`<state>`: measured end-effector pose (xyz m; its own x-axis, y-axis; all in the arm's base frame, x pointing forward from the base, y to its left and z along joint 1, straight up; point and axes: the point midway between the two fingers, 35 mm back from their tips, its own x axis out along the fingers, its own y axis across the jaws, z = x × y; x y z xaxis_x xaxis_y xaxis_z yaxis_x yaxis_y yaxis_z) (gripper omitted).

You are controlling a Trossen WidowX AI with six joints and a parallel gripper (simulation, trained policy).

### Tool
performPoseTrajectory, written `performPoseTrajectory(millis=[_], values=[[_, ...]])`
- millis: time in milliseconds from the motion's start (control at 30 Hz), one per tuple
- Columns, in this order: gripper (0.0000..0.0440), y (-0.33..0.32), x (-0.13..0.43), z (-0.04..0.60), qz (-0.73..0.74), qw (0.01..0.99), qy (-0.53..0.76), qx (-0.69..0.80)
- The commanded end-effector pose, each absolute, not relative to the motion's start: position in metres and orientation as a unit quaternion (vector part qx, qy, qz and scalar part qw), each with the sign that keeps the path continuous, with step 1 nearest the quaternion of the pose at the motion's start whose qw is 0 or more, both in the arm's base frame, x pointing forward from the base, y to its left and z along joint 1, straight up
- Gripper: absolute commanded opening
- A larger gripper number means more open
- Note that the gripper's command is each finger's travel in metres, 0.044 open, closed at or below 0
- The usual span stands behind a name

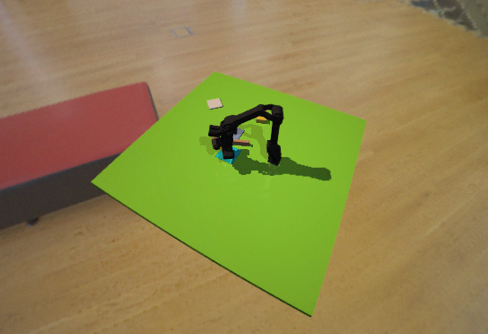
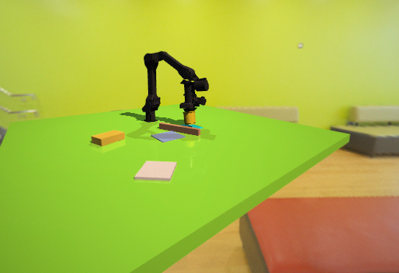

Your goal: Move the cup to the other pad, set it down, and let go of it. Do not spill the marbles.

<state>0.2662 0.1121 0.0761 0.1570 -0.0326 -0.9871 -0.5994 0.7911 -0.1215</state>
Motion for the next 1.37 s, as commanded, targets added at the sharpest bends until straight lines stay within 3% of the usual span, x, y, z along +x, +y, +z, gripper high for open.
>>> performPoseTrajectory(millis=[0,100,233,1033,1133,1333], values=[[0.006,0.11,0.264,0.072,0.193,0.722,0.615,-0.252],[0.0074,0.11,0.265,0.071,0.192,0.728,0.609,-0.248],[0.0151,0.113,0.269,0.076,0.194,0.744,0.594,-0.236],[0.0249,0.112,0.258,0.128,0.213,0.792,0.541,-0.189],[0.0288,0.111,0.258,0.139,0.213,0.8,0.529,-0.184],[0.0432,0.107,0.261,0.16,0.208,0.814,0.514,-0.173]])
